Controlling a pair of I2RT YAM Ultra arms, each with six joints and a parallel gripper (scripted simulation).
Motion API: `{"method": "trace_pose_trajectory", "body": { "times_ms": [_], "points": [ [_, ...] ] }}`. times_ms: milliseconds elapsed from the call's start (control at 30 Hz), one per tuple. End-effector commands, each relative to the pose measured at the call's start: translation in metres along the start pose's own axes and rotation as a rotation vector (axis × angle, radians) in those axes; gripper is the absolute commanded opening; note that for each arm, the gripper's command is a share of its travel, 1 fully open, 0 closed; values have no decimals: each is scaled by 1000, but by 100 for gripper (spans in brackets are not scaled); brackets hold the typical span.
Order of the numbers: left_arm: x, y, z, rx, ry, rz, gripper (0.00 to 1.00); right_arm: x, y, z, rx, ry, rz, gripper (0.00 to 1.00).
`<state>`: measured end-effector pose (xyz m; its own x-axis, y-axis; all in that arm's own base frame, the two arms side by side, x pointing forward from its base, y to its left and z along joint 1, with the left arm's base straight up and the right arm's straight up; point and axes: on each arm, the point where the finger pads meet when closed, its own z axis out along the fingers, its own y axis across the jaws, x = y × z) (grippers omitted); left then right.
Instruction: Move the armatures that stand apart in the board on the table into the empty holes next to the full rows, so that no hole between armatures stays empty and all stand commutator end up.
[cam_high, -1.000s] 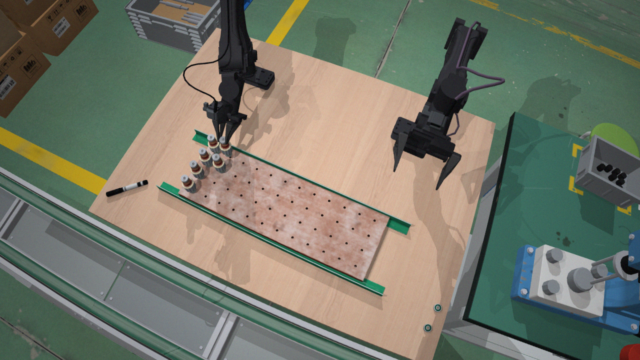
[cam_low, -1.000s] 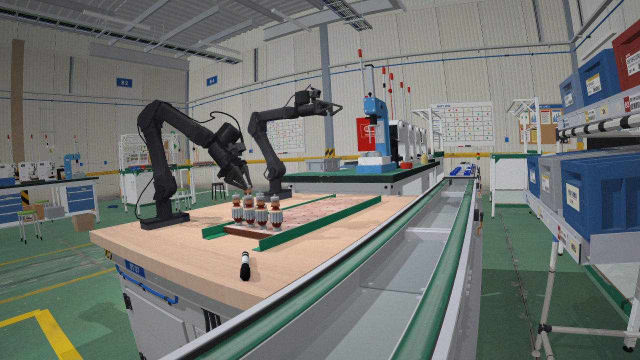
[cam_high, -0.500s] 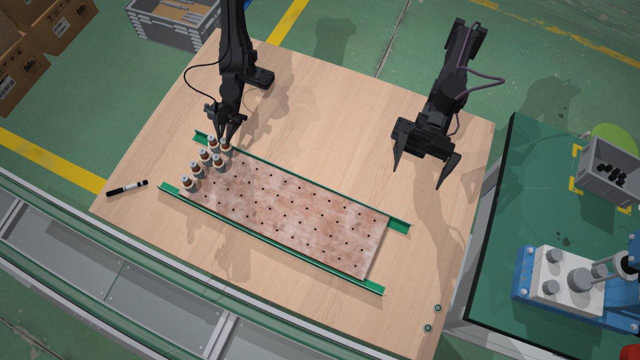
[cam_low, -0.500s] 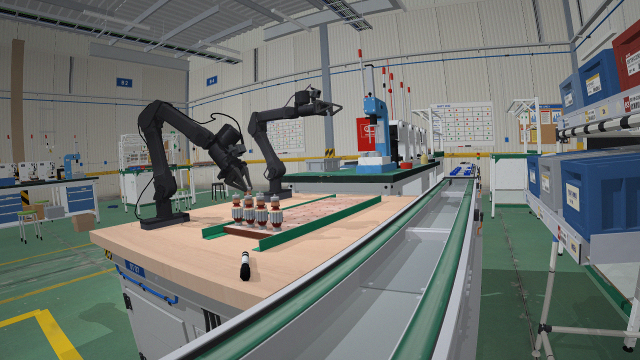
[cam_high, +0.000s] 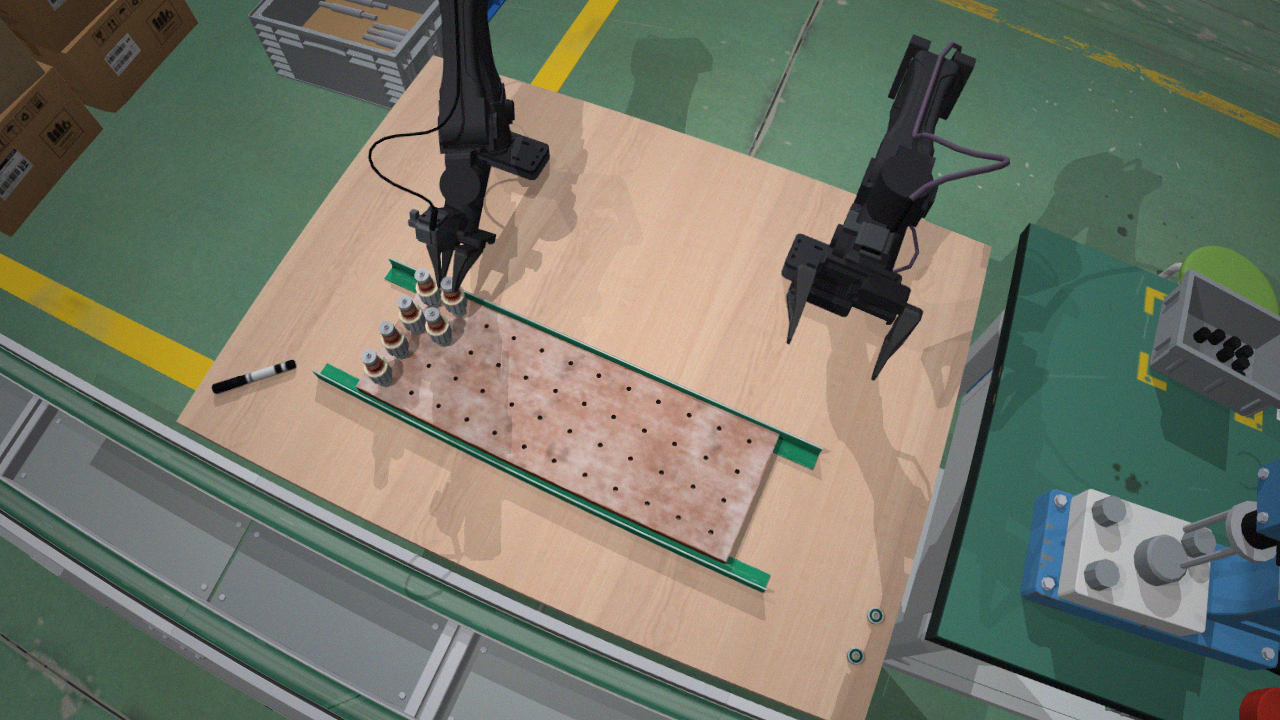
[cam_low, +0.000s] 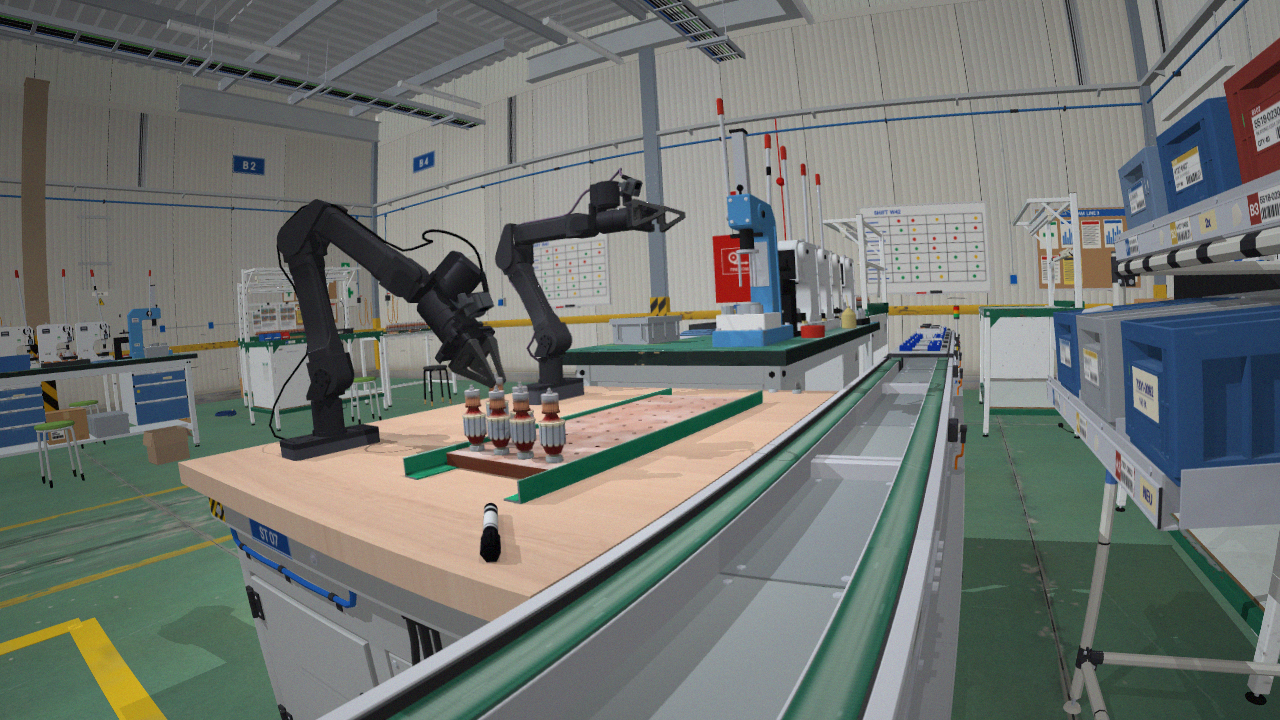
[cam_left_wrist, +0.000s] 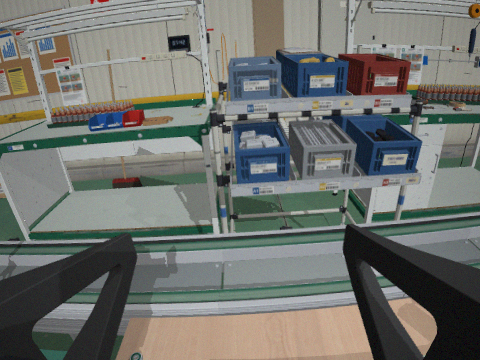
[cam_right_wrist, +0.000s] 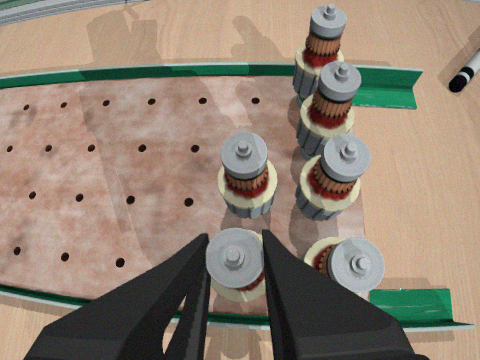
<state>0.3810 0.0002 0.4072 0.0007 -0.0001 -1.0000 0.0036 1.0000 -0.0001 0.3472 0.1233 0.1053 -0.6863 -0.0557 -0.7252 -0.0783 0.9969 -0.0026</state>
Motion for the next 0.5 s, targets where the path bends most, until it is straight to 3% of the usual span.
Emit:
{"method": "trace_pose_trajectory", "body": {
  "times_ms": [0,467],
  "points": [
    [-17,-4,-1,15,-28,3,100,-21,8,-3,-17,-93,5,1],
    [-17,-4,-1,15,-28,3,100,-24,1,3,-9,-94,32,1]
  ]
}}
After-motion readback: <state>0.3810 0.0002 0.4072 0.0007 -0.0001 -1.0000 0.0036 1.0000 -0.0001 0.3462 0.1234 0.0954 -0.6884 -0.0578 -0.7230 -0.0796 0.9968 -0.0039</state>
